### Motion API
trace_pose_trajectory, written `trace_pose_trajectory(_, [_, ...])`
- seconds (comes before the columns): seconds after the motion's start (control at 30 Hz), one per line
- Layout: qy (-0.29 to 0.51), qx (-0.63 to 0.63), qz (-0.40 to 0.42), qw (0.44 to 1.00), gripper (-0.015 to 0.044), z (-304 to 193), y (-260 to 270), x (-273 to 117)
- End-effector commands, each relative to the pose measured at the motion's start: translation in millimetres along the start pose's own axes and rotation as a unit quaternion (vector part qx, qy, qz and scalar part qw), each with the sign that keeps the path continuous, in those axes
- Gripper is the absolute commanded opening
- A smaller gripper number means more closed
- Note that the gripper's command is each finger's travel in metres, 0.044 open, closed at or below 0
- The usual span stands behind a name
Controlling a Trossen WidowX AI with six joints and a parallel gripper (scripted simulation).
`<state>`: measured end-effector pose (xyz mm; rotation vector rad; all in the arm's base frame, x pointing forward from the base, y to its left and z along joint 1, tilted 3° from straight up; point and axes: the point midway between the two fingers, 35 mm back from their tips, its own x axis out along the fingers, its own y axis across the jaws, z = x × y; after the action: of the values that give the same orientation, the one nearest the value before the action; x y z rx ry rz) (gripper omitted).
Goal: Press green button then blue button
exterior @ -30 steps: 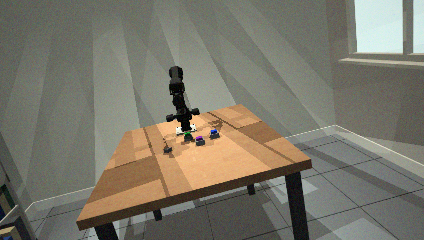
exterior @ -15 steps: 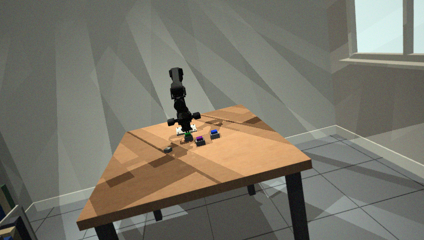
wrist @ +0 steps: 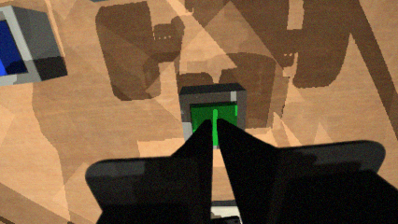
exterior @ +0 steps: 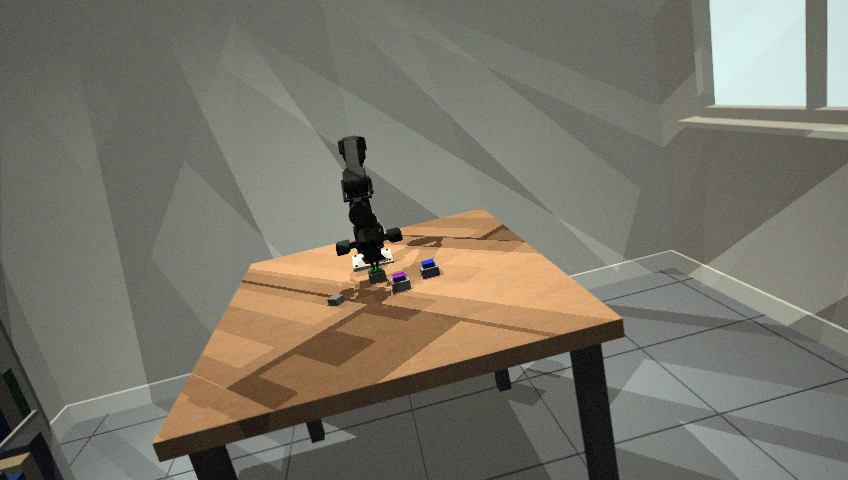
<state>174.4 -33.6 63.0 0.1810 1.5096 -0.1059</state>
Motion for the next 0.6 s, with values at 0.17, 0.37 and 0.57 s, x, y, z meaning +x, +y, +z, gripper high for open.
trace_pose_trajectory(0.17, [0.003, 0.003, -0.002, 1.000, 0.0020, -2, -1, 2])
trace_pose_trajectory(0.37, [0.002, 0.005, -0.002, 1.000, 0.0020, 0, -1, -16])
trace_pose_trajectory(0.57, [0.003, 0.003, -0.002, 1.000, 0.0020, -1, 0, -33])
